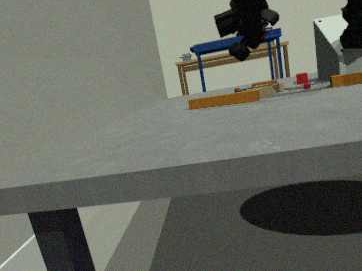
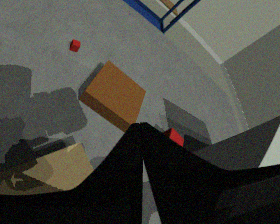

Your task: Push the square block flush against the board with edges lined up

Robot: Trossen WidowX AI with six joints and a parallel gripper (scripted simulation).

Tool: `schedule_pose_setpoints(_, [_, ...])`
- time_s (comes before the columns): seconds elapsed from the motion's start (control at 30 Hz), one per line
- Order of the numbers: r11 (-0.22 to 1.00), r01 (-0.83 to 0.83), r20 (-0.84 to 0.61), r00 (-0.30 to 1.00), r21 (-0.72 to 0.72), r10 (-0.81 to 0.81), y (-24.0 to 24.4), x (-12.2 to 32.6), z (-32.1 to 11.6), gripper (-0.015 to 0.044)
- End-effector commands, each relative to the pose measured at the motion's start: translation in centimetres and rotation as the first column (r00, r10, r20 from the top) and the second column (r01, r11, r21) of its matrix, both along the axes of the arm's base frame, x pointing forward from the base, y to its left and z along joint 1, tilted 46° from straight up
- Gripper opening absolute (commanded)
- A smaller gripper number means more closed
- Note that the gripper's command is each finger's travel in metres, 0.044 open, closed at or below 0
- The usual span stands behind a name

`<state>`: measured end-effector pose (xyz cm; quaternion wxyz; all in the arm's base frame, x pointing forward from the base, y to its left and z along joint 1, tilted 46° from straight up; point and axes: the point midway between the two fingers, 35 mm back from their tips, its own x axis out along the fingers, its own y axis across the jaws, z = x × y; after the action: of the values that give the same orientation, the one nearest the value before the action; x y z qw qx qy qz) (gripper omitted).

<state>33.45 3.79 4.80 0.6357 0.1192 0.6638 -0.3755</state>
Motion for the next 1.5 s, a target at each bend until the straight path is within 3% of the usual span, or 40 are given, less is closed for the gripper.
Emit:
schedule_pose_setpoints(0.0, [0.994,-0.088,-0.046,0.995,0.070,0.092,0.5,0.4,-0.8,0.0000])
schedule_pose_setpoints(0.3, [0.920,-0.299,-0.090,0.939,0.254,0.331,1.5,1.4,-2.2,0.0000])
schedule_pose_setpoints(0.63, [0.741,-0.505,-0.035,0.816,0.443,0.577,2.7,2.6,-3.5,0.0000])
schedule_pose_setpoints(1.07, [0.388,-0.710,0.172,0.578,0.587,0.798,3.9,4.3,-5.2,0.0000])
schedule_pose_setpoints(1.47, [0.005,-0.827,0.426,0.296,0.563,0.855,4.9,6.0,-6.4,0.0000])
